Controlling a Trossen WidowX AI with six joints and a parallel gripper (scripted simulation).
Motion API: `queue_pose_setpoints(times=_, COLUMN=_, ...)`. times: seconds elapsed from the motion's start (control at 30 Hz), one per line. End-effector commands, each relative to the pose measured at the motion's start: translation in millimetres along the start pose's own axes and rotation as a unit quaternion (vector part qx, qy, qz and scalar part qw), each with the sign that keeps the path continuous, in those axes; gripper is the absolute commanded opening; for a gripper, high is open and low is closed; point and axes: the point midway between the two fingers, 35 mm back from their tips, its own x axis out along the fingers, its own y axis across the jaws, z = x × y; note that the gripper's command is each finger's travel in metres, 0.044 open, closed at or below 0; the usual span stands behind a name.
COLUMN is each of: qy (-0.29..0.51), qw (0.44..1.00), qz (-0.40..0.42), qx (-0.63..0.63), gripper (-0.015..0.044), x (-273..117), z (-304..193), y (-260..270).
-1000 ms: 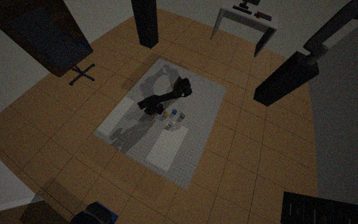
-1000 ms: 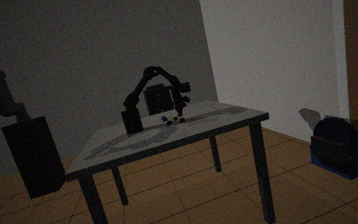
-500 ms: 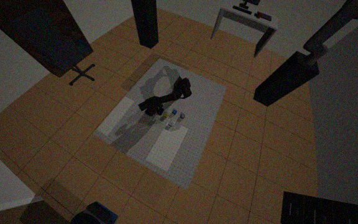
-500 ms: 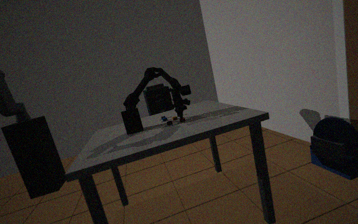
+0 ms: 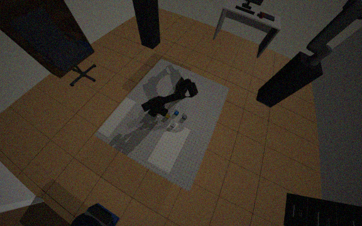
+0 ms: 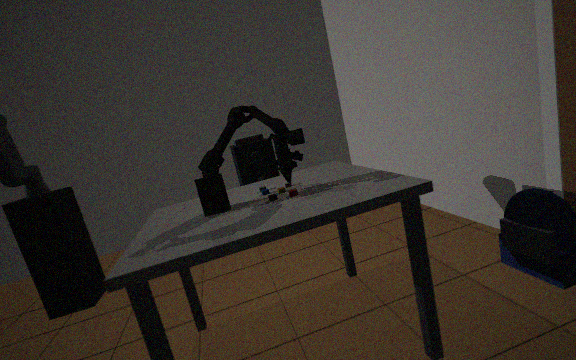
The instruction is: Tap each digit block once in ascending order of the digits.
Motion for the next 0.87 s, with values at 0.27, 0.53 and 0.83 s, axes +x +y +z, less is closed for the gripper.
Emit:
queue_pose_setpoints(times=0.27, qy=-0.002, qw=1.0, qz=-0.005, qx=-0.007, gripper=0.04, x=-50.7, z=-22.3, y=180.2)
queue_pose_setpoints(times=0.53, qy=0.001, qw=1.0, qz=0.01, qx=-0.007, gripper=0.04, x=-73.8, z=-87.0, y=268.2)
queue_pose_setpoints(times=0.83, qy=0.001, qw=1.0, qz=0.01, qx=-0.007, gripper=0.04, x=-74.3, z=-88.9, y=269.9)
